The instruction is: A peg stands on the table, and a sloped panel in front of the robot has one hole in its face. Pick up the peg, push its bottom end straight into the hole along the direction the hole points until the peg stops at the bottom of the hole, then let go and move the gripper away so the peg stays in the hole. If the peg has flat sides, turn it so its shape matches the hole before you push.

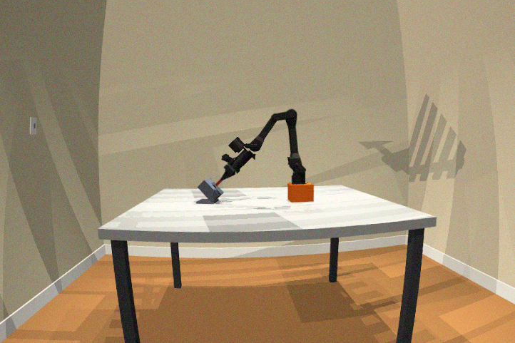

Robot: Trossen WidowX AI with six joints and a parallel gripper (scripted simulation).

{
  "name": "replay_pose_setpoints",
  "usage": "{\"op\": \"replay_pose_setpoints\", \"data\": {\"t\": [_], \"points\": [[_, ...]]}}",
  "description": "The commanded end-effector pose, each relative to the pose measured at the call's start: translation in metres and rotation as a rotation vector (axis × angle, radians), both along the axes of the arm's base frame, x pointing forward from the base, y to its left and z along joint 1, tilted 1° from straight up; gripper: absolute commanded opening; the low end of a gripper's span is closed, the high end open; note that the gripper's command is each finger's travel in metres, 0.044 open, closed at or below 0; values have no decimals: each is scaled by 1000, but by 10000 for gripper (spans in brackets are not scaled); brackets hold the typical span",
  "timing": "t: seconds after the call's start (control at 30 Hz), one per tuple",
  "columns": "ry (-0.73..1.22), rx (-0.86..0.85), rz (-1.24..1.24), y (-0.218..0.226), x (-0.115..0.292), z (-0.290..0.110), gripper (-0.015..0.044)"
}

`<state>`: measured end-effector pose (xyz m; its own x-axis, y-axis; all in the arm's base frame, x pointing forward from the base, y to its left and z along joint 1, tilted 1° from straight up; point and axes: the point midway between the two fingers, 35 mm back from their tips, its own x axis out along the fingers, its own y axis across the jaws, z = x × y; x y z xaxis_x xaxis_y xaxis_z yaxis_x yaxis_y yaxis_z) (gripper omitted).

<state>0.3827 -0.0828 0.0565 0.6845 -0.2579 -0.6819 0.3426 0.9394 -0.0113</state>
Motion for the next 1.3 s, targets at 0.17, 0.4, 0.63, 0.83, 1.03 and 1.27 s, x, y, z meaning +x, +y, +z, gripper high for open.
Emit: {"op": "replay_pose_setpoints", "data": {"t": [0.17, 0.4, 0.63, 0.83, 1.03, 1.27], "points": [[-4, 0, 0, -1, 3, -1, 0], [-4, -1, 0, -1, 6, -2, 0], [-4, -1, 0, -1, 6, -3, 0], [-4, -1, 0, -2, 8, -5, 0], [-4, -1, 0, -2, 9, -6, 0], [-4, -1, 0, -3, 10, -8, 0]]}}
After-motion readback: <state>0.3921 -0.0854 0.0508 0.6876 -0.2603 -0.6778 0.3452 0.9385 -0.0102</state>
